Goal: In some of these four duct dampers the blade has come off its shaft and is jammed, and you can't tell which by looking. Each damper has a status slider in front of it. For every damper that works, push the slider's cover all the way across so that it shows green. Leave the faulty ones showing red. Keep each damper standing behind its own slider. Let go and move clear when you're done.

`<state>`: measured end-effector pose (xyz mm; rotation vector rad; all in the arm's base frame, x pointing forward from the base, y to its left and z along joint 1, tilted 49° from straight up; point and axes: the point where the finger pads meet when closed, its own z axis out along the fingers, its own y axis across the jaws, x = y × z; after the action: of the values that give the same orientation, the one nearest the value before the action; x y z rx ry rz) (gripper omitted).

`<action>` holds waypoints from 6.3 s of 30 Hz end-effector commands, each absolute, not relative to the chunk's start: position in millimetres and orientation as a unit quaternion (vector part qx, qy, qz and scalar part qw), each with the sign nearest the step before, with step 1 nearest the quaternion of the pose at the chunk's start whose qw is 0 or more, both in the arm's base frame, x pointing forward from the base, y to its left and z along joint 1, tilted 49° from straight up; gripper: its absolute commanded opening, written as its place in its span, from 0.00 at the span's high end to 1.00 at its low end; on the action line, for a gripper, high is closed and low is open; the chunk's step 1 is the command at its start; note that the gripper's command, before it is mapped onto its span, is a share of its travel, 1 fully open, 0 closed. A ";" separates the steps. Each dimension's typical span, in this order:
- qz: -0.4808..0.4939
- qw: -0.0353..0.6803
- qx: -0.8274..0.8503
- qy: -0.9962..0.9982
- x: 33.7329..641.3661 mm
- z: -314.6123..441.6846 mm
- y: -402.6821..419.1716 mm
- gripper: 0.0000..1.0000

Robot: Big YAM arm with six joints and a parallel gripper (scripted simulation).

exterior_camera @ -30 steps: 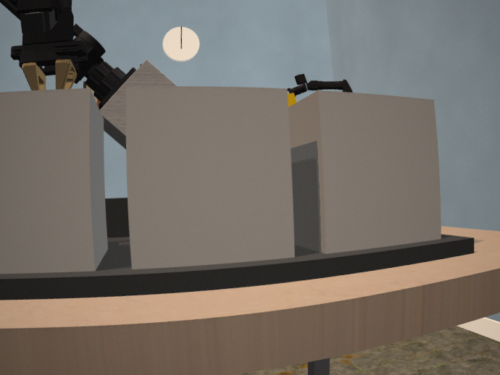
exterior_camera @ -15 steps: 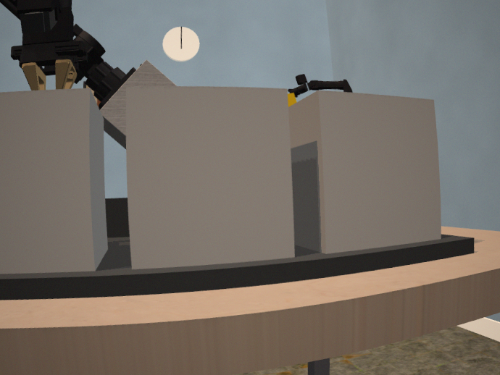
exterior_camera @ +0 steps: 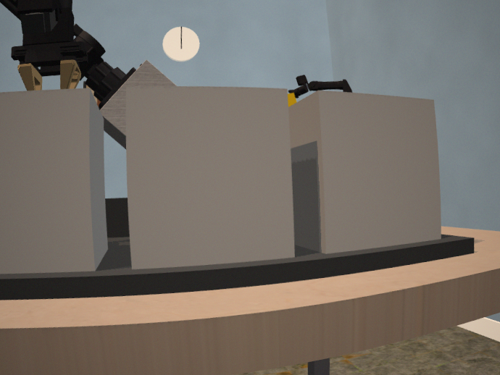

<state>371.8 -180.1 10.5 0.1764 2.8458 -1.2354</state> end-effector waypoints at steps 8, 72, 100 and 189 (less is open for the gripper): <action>-0.398 0.024 0.056 0.915 375.4 7.3 -175.9 0.64; -0.413 0.027 0.067 0.908 505.1 86.3 -122.5 0.64; -0.413 0.025 0.064 0.908 506.0 84.9 -122.5 0.64; -0.412 0.024 0.058 0.909 529.1 -58.3 4.3 0.64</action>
<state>521.4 -1.3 -63.6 0.1794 2.8208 -1.2831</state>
